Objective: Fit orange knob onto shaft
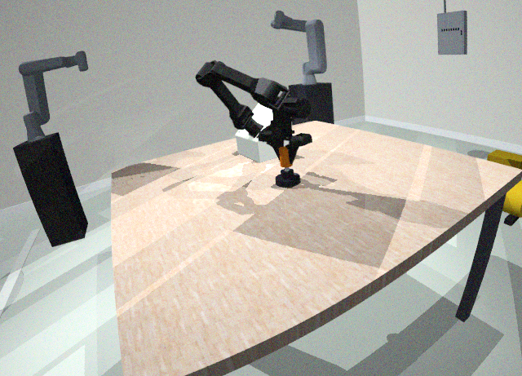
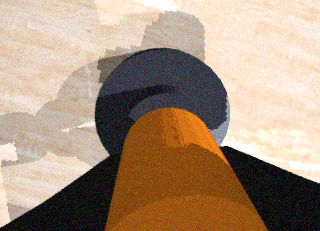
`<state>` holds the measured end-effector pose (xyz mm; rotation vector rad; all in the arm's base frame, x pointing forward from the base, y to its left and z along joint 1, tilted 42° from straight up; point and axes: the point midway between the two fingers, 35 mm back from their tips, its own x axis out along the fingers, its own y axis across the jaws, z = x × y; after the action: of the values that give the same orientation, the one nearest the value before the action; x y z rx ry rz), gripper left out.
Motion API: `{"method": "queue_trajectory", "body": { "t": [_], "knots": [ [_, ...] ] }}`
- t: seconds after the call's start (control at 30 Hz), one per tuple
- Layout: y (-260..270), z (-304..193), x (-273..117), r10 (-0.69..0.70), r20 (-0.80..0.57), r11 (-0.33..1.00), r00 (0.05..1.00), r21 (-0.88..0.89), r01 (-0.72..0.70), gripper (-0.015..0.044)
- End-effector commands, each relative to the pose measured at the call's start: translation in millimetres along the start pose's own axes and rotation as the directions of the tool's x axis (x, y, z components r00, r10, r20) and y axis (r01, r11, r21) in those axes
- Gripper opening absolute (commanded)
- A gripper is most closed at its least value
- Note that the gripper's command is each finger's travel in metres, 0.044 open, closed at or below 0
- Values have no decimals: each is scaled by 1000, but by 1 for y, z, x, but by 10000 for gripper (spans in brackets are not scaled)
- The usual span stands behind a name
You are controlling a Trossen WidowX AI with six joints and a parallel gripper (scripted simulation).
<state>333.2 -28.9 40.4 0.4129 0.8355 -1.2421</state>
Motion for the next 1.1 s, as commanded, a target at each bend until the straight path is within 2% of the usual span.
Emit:
{"method": "queue_trajectory", "body": {
  "t": [0.0,0.53,0.77,1.07],
  "knots": [
    [0,0,1,1,-1,1000,1000,-2,-1,0],
    [1,1,-4,1,-2,1000,1000,-2,-1,0],
    [2,1,-3,1,-2,981,1000,196,-1,0],
    [0,0,1,1,-2,979,1000,206,-1,0]
  ]
}}
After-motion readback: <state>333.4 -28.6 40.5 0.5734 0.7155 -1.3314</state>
